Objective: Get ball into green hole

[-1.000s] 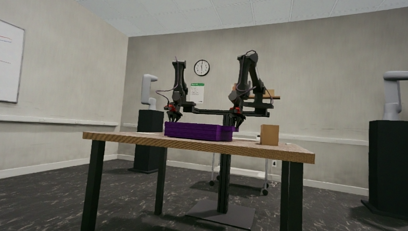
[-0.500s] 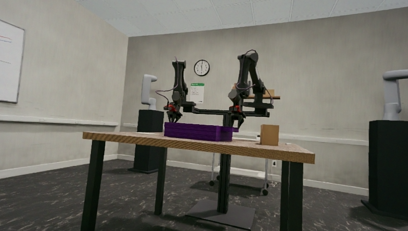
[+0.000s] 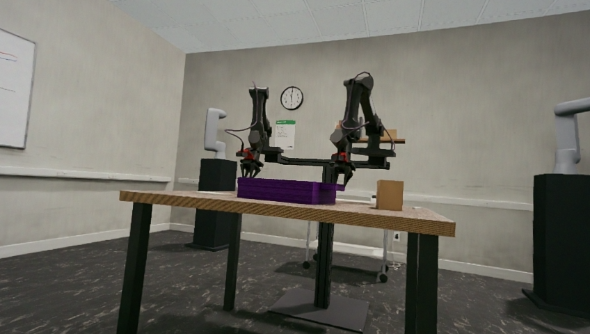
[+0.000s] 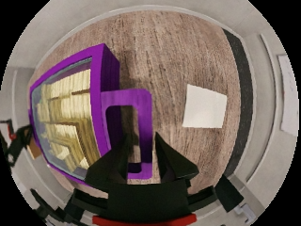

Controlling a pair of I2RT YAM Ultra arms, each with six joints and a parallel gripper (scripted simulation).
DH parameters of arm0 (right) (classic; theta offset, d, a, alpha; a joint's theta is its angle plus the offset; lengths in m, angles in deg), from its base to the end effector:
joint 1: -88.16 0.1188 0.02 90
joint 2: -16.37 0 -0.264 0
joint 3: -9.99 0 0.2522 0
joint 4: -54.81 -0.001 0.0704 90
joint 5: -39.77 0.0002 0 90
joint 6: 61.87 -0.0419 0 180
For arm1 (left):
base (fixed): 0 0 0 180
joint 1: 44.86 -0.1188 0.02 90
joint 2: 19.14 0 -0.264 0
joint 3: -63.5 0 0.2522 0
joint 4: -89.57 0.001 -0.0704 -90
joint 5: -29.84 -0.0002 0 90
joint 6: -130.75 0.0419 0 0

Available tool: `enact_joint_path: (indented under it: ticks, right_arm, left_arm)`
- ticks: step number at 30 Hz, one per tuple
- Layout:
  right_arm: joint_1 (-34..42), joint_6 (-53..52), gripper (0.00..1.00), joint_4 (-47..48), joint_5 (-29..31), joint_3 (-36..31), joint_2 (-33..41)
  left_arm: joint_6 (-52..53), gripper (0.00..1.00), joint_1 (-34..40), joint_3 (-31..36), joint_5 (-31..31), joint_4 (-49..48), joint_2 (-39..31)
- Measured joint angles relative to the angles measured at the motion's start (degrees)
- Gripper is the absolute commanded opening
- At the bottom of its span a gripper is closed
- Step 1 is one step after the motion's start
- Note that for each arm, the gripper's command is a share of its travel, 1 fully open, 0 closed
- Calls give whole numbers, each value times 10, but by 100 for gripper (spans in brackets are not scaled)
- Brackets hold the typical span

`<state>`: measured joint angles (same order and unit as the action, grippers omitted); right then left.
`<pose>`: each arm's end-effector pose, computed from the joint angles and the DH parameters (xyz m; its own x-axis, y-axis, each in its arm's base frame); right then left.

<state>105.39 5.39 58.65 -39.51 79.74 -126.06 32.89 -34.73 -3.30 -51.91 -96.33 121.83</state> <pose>0.3310 0.0955 -0.0651 -0.9092 0.1157 -0.4000 0.1350 0.9906 -0.0204 0.3311 -0.0520 -0.0616 -0.9225 0.0273 -0.3850 -0.0044 0.9967 0.0814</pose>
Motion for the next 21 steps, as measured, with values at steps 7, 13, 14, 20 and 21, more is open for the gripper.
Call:
enact_joint_path:
  ticks: [7,13,14,20,21]
  right_arm:
    - [0,0,39,3,0,0,0]
    - [0,0,39,3,0,0,0]
    - [0,0,39,3,0,0,0]
    - [0,0,39,3,0,0,0]
    - [0,0,39,3,0,0,0]
  left_arm:
    - [0,39,0,1,0,0,-1]
    - [-2,39,3,24,1,9,-29]
    - [-2,39,4,28,1,11,-36]
    - [-5,39,7,42,2,19,-68]
    - [-6,39,8,43,2,21,-71]
